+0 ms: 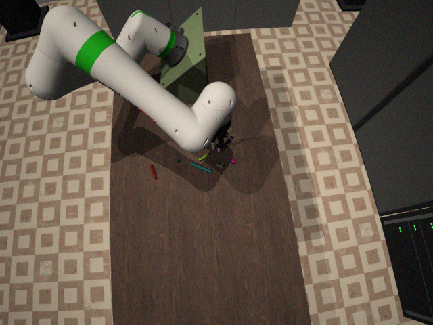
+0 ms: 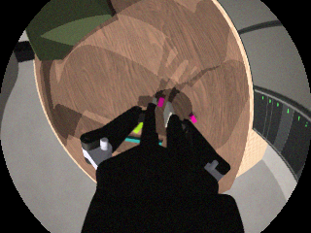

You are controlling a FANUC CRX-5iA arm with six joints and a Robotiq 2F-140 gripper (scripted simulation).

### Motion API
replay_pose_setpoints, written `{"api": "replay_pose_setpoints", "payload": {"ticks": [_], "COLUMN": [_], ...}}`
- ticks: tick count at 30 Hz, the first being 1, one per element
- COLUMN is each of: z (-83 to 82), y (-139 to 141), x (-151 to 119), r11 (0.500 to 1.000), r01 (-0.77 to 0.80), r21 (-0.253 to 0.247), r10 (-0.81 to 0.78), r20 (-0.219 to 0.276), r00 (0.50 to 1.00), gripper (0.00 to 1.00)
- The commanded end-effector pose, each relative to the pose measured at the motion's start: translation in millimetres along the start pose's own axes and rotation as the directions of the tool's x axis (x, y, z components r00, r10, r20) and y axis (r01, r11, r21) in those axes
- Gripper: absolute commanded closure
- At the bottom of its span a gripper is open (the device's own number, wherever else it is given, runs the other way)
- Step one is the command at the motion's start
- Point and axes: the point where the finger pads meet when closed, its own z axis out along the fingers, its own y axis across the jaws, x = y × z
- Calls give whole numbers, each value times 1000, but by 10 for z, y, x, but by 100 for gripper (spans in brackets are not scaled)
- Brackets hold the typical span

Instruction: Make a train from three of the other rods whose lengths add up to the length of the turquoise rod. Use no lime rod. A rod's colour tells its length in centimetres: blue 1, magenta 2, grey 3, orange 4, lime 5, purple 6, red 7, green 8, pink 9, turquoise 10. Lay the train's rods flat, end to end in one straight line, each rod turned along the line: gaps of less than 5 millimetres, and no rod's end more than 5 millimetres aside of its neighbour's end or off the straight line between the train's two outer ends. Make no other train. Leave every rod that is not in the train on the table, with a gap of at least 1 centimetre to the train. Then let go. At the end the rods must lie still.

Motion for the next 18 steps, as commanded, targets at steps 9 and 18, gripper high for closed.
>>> {"api": "replay_pose_setpoints", "payload": {"ticks": [9, 18], "z": [-2, 19], "y": [2, 2], "x": [0, 0], "r11": [1000, 1000], "r01": [0, 0], "r21": [0, 0], "r10": [0, 0], "r20": [0, 0], "r00": [1000, 1000], "gripper": [85, 85]}}
